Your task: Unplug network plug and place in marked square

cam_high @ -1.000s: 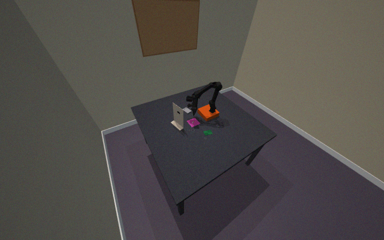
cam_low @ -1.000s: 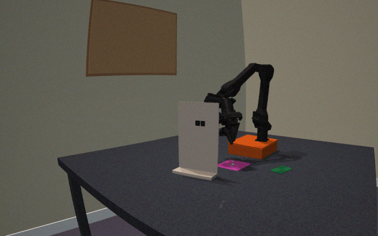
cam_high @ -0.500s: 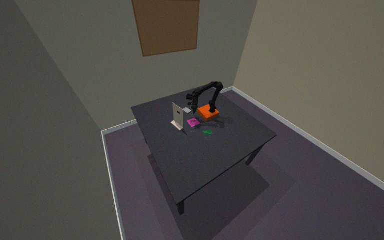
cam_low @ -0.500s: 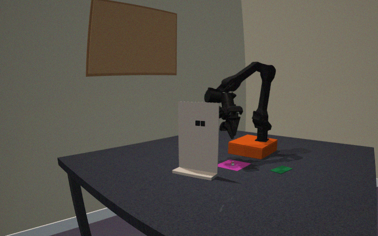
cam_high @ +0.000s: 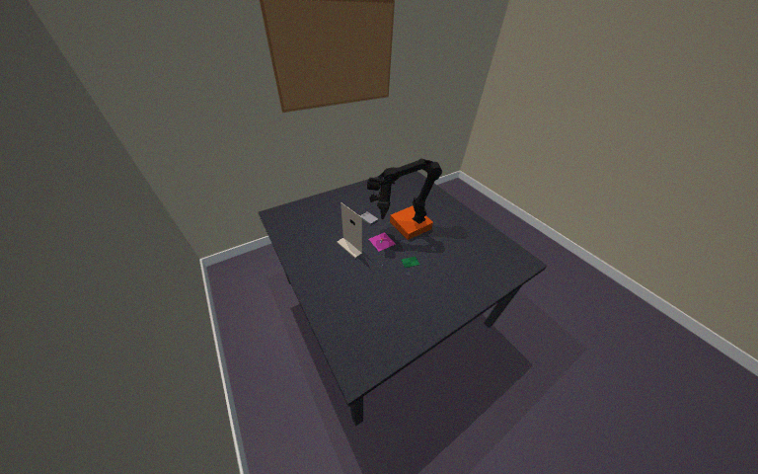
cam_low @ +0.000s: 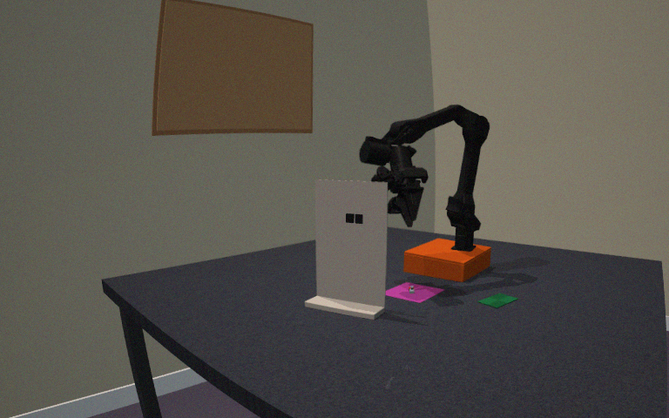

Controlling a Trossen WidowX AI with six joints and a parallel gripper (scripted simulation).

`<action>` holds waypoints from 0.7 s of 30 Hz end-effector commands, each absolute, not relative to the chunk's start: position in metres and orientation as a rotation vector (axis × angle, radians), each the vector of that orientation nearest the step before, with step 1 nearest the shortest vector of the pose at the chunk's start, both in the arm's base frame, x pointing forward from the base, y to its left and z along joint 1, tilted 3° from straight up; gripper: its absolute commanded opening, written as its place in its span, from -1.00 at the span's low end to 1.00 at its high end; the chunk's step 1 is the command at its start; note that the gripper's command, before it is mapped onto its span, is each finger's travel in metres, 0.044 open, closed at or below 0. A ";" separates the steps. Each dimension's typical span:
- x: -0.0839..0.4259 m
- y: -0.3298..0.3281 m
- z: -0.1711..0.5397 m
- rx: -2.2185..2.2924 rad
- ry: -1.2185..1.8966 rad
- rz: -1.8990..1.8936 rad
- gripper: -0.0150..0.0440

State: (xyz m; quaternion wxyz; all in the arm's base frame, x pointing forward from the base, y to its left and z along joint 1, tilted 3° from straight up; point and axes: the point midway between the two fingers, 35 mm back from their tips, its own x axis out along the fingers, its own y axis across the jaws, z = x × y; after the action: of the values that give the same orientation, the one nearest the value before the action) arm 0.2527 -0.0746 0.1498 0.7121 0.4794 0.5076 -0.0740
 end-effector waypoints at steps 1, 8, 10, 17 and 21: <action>0.252 -0.074 0.163 1.061 1.122 -0.158 0.04; 0.249 -0.073 0.187 1.061 1.121 -0.156 0.04; 0.248 -0.073 0.194 1.061 1.121 -0.156 0.04; 0.244 -0.071 0.209 1.061 1.121 -0.155 0.13; 0.244 -0.071 0.209 1.061 1.121 -0.155 0.48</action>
State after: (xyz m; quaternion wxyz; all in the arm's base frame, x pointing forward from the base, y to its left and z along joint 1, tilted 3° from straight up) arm 0.2444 -0.0714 0.2076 0.7136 0.4789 0.5062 -0.0726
